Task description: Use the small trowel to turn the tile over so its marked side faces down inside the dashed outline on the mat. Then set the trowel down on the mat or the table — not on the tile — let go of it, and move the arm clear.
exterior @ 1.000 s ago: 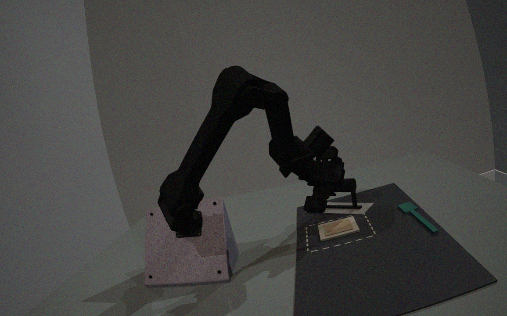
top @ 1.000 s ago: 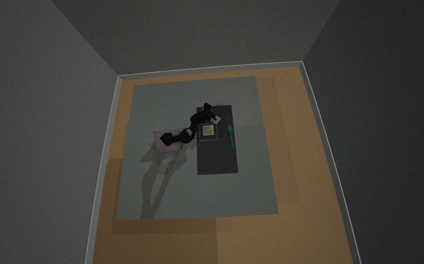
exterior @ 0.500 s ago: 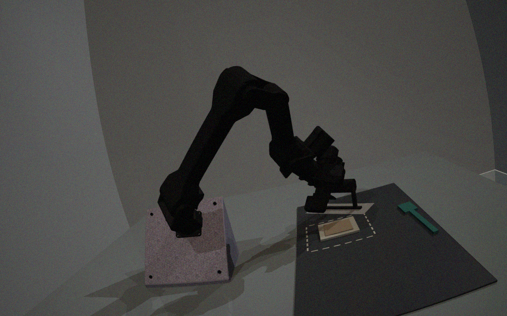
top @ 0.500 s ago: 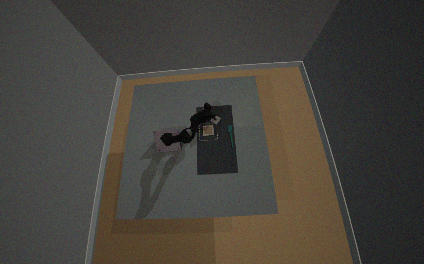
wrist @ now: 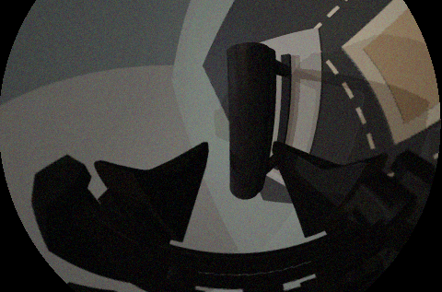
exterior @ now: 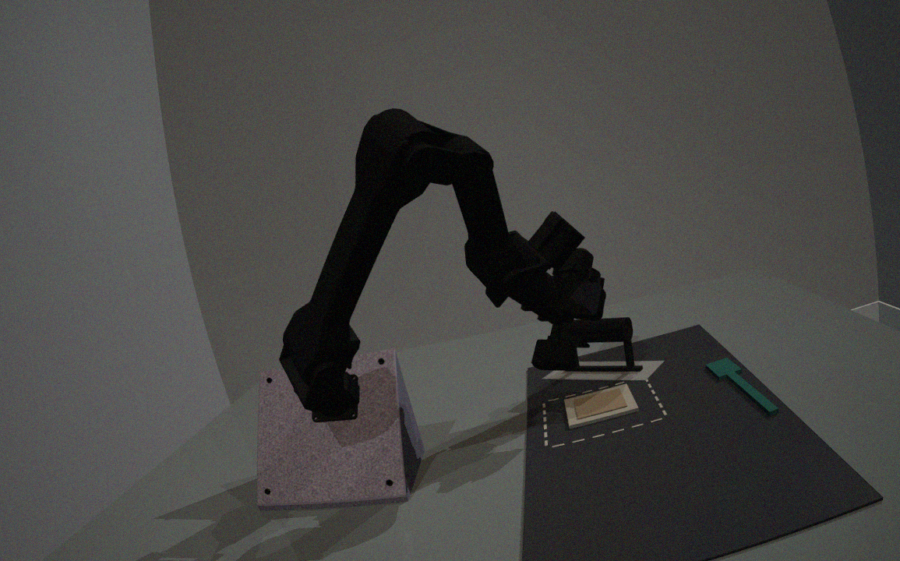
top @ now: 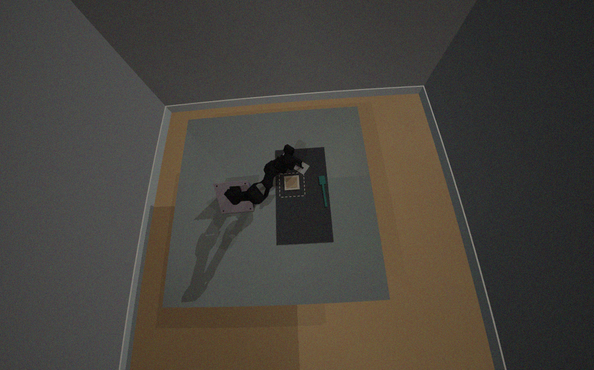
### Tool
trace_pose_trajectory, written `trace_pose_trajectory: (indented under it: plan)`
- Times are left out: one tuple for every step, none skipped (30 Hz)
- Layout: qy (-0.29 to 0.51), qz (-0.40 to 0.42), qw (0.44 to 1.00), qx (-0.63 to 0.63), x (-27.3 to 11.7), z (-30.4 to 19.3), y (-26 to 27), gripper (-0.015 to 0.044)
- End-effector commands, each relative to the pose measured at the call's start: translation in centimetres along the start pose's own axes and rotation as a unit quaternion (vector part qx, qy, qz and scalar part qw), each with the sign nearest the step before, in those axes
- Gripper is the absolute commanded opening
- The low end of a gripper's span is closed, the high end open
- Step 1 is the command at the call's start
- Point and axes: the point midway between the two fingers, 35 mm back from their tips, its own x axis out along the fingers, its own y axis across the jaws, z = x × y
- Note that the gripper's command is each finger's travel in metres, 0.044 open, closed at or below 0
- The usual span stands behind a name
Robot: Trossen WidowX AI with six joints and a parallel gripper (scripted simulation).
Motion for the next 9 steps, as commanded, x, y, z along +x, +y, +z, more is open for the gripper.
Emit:
trace_pose_trajectory:
  plan:
    - [-0.001, -0.005, 1.0, 0.001, -1.7, -0.1, -0.3, 0.03]
    - [-0.001, -0.005, 1.0, 0.001, -2.1, -0.1, -0.3, 0.03]
    - [-0.001, -0.005, 1.0, 0.001, -2.5, -0.1, -0.3, 0.03]
    - [-0.001, -0.005, 1.0, 0.001, -2.8, -0.1, -0.3, 0.03]
    - [-0.001, -0.006, 1.0, 0.001, -3.1, -0.1, -0.4, 0.03]
    - [-0.002, -0.006, 1.0, 0.001, -3.3, -0.1, -0.4, 0.03]
    - [-0.002, -0.006, 1.0, 0.001, -3.4, -0.1, -0.4, 0.03]
    - [-0.002, -0.006, 1.0, 0.001, -3.4, -0.1, -0.4, 0.03]
    - [-0.002, -0.006, 1.0, 0.001, -3.4, -0.1, -0.4, 0.03]
